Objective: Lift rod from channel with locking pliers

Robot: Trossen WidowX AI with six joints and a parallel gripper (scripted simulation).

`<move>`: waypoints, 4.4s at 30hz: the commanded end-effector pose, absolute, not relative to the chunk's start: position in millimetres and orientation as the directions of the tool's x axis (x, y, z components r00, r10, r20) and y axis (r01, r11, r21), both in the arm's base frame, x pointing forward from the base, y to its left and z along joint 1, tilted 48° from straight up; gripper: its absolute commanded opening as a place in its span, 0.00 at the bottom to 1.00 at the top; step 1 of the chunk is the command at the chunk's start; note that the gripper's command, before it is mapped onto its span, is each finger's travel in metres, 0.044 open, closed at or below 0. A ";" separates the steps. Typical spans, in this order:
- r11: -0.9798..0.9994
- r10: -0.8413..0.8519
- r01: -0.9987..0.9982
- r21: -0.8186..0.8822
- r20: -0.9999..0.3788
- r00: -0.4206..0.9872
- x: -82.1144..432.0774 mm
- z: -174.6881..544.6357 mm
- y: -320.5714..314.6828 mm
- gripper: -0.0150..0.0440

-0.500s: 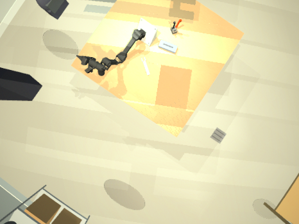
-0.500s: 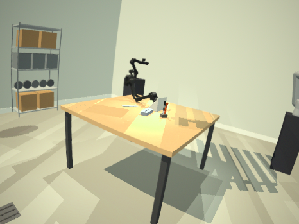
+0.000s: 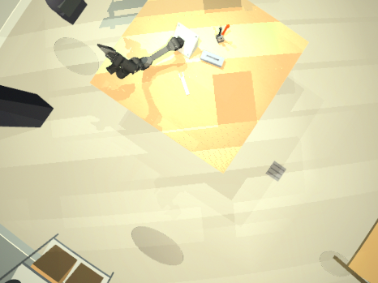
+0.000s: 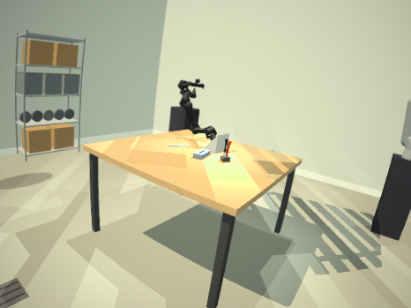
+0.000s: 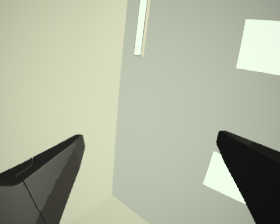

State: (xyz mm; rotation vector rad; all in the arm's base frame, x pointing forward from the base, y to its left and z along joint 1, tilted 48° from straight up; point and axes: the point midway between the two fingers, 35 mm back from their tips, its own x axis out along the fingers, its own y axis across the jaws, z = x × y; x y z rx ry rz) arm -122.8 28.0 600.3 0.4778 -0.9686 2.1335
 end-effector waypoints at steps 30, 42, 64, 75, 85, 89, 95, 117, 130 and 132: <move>1.000 0.000 0.000 0.000 0.050 0.999 315.7 322.9 0.0 1.00; 0.967 0.147 -0.085 0.239 -0.252 0.957 361.9 271.9 61.8 1.00; 0.950 0.043 0.293 0.106 -0.976 0.215 299.0 20.8 294.2 1.00; 0.896 -0.315 0.346 -0.280 -0.948 0.047 205.1 -72.2 325.1 1.00; 0.631 -0.695 0.513 -0.582 -0.718 0.041 95.9 -149.8 313.6 1.00; 0.611 -0.716 0.525 -0.592 -0.697 0.048 89.3 -153.9 310.9 1.00; 0.611 -0.716 0.525 -0.592 -0.697 0.048 89.3 -153.9 310.9 1.00; 0.609 -0.719 0.529 -0.592 -0.693 0.052 167.1 -121.7 275.9 1.00; 0.607 -0.720 0.530 -0.592 -0.691 0.054 196.1 -110.0 262.2 1.00; 0.607 -0.721 0.530 -0.592 -0.691 0.054 203.0 -106.7 259.4 1.00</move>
